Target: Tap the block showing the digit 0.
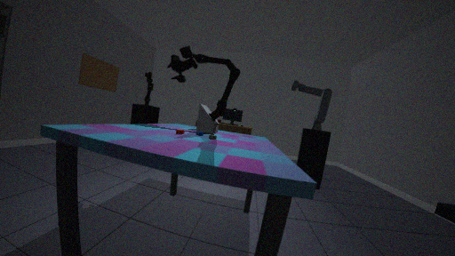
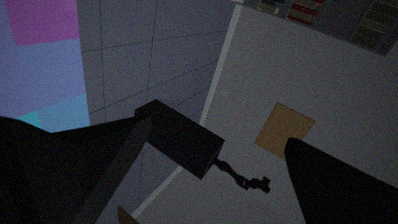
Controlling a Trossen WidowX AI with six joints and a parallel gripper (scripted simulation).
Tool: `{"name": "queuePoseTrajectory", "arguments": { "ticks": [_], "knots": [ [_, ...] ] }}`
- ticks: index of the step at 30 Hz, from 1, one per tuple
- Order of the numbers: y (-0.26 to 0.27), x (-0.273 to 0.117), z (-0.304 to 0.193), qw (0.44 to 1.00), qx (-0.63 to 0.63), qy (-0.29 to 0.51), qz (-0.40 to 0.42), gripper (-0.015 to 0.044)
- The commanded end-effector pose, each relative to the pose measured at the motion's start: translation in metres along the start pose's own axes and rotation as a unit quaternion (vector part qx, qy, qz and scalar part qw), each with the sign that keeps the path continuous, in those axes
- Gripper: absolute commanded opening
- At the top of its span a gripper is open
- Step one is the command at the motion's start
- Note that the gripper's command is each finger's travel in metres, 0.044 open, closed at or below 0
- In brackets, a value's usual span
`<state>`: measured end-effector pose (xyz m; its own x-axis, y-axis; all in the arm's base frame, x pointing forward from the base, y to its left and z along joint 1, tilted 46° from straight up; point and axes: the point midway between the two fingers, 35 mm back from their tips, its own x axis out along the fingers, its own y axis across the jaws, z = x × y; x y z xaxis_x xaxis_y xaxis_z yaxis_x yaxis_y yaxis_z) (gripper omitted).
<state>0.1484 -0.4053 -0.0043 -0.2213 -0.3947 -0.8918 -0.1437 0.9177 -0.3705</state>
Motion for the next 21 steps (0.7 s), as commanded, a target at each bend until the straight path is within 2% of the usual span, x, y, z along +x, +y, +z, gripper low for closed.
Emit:
{"name": "queuePoseTrajectory", "arguments": {
  "ticks": [1, 4, 9, 12, 15, 21],
  "knots": [
    [0.003, 0.000, 0.005, 1.000, -0.002, -0.007, 0.006, 0.0400],
    [0.054, -0.013, 0.070, 0.989, -0.021, -0.094, 0.108, 0.0400],
    [0.137, -0.051, 0.138, 0.946, -0.031, -0.165, 0.277, 0.0400],
    [0.198, -0.090, 0.171, 0.896, -0.025, -0.175, 0.407, 0.0400],
    [0.253, -0.134, 0.192, 0.834, -0.007, -0.150, 0.530, 0.0400],
    [0.264, -0.144, 0.195, 0.820, -0.001, -0.141, 0.554, 0.0400]
  ]
}}
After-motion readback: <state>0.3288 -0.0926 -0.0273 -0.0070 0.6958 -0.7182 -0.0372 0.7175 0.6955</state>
